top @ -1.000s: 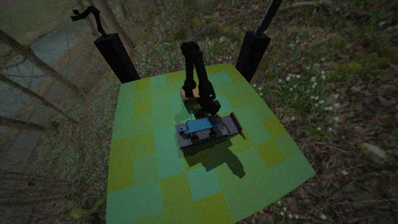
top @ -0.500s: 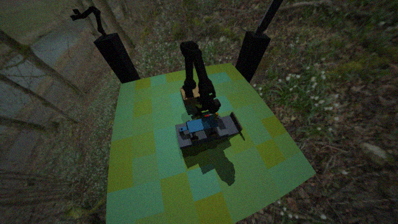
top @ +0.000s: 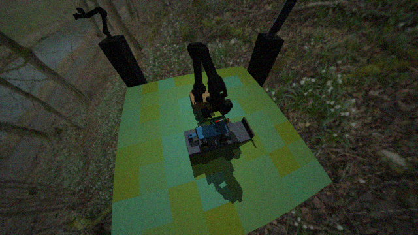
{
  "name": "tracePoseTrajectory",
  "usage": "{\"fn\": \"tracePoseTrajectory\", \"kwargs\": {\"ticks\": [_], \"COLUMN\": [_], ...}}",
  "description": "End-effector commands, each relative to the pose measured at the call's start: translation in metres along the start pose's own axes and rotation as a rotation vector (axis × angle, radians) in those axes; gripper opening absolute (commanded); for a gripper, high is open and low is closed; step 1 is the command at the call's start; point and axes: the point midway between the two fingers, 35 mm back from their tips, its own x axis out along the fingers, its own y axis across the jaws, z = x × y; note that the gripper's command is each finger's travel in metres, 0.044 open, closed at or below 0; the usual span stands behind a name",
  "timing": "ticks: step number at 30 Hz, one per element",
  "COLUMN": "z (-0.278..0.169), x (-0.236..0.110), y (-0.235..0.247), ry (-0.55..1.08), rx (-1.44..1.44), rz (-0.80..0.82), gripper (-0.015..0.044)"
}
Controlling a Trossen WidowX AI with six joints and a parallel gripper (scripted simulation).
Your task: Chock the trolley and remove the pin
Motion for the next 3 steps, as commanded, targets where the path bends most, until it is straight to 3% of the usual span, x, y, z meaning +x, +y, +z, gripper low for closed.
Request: {"fn": "tracePoseTrajectory", "kwargs": {"ticks": [1, 3], "z": [-0.0001, -0.0002], "x": [-0.0144, -0.0203], "y": [-0.0032, -0.0044], "ry": [0.008, 0.008], "rx": [-0.006, -0.006], "rz": [-0.006, -0.006], "gripper": [0.0440, 0.0440]}}
